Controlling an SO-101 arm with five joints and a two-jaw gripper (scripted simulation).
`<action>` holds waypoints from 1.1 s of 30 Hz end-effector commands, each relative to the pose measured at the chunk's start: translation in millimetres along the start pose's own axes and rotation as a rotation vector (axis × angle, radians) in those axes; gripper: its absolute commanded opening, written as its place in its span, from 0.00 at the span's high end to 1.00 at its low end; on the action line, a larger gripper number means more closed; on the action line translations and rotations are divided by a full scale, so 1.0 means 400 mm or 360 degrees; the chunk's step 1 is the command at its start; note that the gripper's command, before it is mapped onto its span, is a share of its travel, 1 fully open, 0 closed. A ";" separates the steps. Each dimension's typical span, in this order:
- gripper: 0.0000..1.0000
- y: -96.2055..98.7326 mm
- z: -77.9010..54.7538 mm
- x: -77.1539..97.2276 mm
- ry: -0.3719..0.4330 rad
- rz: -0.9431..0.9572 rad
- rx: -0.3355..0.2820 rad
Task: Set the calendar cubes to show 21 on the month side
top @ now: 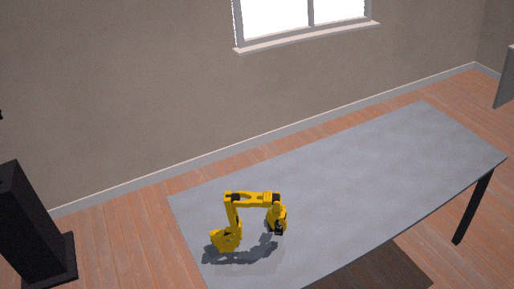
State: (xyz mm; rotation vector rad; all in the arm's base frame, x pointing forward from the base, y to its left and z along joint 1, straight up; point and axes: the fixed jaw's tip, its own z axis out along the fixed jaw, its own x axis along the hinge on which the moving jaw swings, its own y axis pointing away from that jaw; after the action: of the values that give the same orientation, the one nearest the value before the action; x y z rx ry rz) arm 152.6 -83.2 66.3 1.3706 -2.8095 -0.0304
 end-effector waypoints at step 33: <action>1.00 -0.054 0.009 0.214 -0.0011 0.0706 0.0114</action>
State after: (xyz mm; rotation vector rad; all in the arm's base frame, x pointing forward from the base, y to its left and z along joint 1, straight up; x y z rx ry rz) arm 113.0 -156.5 55.7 0.7175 -3.0543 -0.0099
